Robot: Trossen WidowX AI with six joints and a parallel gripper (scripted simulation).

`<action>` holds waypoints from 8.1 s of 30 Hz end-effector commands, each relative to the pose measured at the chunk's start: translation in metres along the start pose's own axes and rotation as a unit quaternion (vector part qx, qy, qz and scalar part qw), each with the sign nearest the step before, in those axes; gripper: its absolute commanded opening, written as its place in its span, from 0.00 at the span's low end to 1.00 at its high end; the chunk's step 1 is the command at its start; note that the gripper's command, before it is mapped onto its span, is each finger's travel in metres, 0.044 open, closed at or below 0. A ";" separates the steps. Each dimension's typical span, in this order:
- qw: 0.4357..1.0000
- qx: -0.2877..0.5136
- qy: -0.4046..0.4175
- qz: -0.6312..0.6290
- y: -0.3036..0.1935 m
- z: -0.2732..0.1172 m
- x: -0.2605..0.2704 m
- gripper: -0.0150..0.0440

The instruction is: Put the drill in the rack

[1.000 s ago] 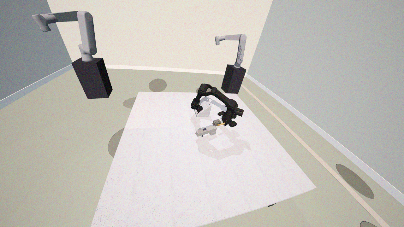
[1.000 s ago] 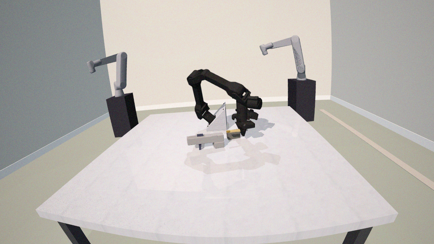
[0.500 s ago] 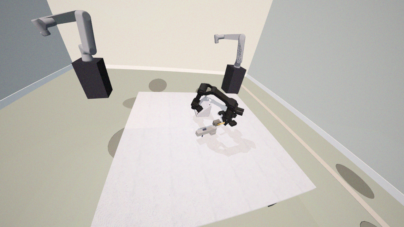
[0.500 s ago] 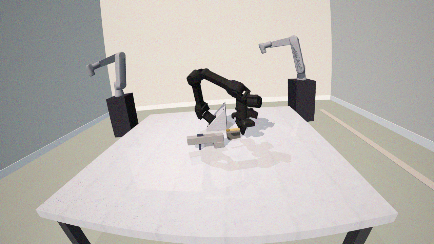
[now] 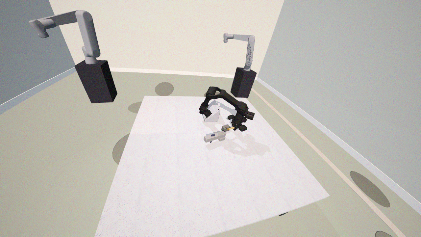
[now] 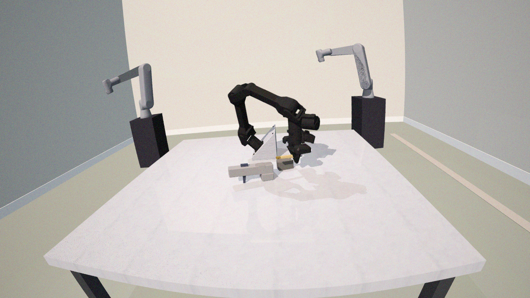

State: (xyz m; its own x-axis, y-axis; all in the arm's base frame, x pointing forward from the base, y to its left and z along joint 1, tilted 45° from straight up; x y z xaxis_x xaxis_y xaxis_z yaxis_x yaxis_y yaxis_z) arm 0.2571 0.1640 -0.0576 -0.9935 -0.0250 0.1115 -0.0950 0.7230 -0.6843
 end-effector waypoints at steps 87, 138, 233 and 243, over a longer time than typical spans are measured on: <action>1.000 -0.003 0.001 0.002 0.013 0.030 0.071 0.25; 1.000 -0.003 0.001 0.002 0.009 0.046 0.072 0.25; 1.000 -0.003 0.001 0.002 0.008 0.046 0.072 0.25; 1.000 -0.003 0.001 0.002 0.008 0.046 0.072 0.25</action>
State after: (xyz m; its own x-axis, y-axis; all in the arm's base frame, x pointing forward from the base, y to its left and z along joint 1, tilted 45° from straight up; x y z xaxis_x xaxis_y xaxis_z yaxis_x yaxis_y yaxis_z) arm 0.1813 0.1440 -0.0885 -0.9944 -0.0233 0.1035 -0.0866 0.7410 -0.6659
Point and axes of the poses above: the point midway between the two fingers, 35 mm back from their tips, its own z axis out along the fingers, its own x axis across the jaws, y = z × x, the point moved 6 cm from there along -z, back along the fingers, and after that the axes turned 6 degrees about z, right-handed, at the moved point
